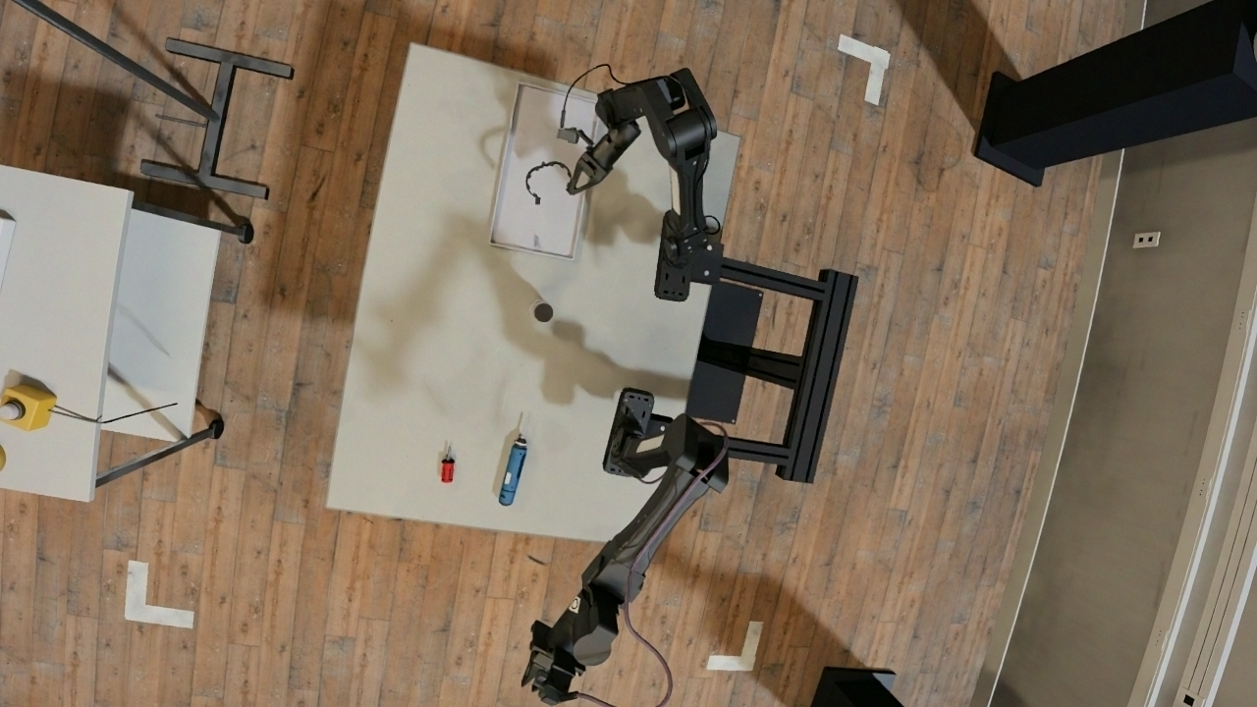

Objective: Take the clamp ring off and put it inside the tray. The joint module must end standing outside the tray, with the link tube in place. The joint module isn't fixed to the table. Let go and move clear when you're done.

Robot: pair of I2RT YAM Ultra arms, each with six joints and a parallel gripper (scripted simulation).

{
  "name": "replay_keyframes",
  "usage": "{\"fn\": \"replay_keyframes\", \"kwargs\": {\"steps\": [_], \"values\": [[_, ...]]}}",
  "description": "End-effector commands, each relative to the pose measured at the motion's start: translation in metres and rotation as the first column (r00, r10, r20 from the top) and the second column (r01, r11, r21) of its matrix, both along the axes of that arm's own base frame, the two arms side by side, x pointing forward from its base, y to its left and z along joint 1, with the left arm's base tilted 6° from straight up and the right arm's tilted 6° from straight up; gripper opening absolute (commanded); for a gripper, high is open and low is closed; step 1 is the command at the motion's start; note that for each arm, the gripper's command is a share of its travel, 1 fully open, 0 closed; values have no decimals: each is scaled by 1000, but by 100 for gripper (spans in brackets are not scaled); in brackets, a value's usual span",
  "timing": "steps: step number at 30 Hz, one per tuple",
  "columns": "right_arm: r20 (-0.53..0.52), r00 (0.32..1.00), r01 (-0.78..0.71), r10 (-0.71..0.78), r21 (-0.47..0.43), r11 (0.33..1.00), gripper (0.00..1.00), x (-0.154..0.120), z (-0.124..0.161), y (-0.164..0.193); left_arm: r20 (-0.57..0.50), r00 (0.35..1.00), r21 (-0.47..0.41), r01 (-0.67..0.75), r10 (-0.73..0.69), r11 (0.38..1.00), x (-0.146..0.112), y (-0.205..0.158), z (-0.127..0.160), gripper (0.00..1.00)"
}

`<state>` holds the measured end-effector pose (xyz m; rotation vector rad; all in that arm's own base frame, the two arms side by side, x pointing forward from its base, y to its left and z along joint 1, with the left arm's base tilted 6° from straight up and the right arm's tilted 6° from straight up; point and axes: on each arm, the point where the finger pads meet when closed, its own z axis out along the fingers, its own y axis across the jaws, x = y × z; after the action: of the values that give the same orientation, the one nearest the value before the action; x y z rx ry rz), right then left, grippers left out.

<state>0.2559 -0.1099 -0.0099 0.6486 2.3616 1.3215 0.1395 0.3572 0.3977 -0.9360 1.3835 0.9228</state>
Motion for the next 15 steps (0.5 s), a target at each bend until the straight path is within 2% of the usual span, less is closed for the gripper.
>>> {"fn": "replay_keyframes", "kwargs": {"steps": [1,9,14,15], "values": [[37,999,9,-9,-1,1000,6,5,-3,-3,33,999,53,-15,13,998,-5,-6,28,20],[44,999,9,-8,-12,1000,6,8,-12,-7,33,999,53,-15,13,998,-5,-6,28,20],[60,998,9,-7,-35,999,6,10,-6,-11,33,999,53,-15,13,998,-5,-6,28,20],[47,999,8,-7,-17,1000,6,9,-13,-9,33,999,53,-15,13,998,-5,-6,28,20]]}}
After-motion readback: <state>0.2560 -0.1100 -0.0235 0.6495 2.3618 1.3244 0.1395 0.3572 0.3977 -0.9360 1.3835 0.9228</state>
